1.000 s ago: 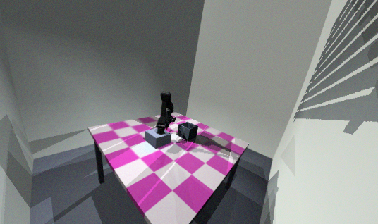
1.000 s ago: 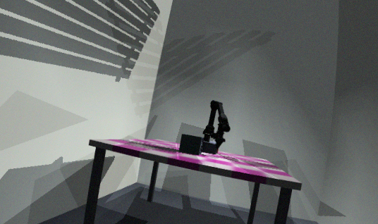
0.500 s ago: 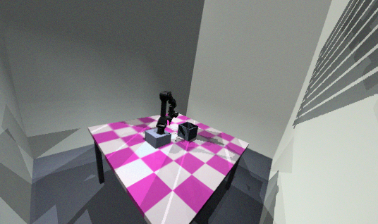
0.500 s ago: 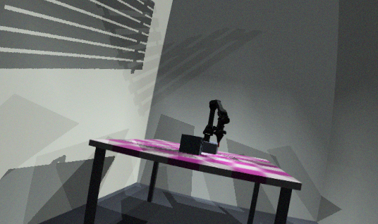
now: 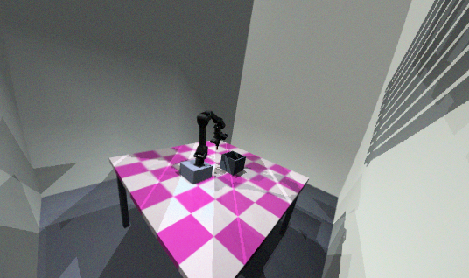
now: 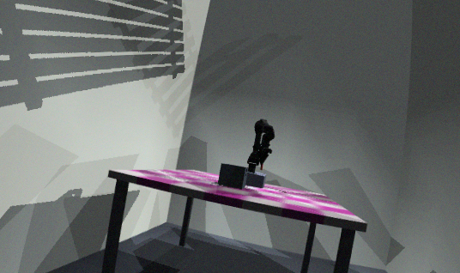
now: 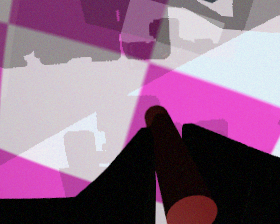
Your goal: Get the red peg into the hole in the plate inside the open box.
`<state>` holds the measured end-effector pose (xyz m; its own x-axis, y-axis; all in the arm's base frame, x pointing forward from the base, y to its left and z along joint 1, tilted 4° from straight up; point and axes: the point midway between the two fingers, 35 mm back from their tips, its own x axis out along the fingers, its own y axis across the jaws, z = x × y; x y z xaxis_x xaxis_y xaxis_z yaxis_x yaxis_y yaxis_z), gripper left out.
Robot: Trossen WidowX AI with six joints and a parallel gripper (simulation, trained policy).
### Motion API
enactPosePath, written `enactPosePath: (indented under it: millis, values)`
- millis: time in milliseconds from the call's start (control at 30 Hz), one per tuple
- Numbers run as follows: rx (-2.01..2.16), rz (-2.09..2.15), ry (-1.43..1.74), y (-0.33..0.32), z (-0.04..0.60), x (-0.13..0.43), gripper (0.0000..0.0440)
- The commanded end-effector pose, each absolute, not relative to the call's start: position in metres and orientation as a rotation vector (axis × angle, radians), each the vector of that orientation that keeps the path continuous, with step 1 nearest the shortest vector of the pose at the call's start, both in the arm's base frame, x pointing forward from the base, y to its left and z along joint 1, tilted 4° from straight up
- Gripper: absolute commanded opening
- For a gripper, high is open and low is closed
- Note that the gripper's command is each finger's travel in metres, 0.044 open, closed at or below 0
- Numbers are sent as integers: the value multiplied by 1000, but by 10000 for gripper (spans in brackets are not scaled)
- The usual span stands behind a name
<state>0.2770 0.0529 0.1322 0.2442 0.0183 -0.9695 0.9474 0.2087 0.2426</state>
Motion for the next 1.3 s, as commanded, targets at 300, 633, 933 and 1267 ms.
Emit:
enactPosePath:
  millis: [300, 633, 933, 1267]
  values:
    - [1128, -932, 1059, 9, 150, 290, 0]
    - [1113, -981, 1056, -25, 150, 298, 0]
    - [1104, -1012, 1075, -51, 144, 305, 0]
    - [1091, -1037, 1105, -76, 130, 310, 0]
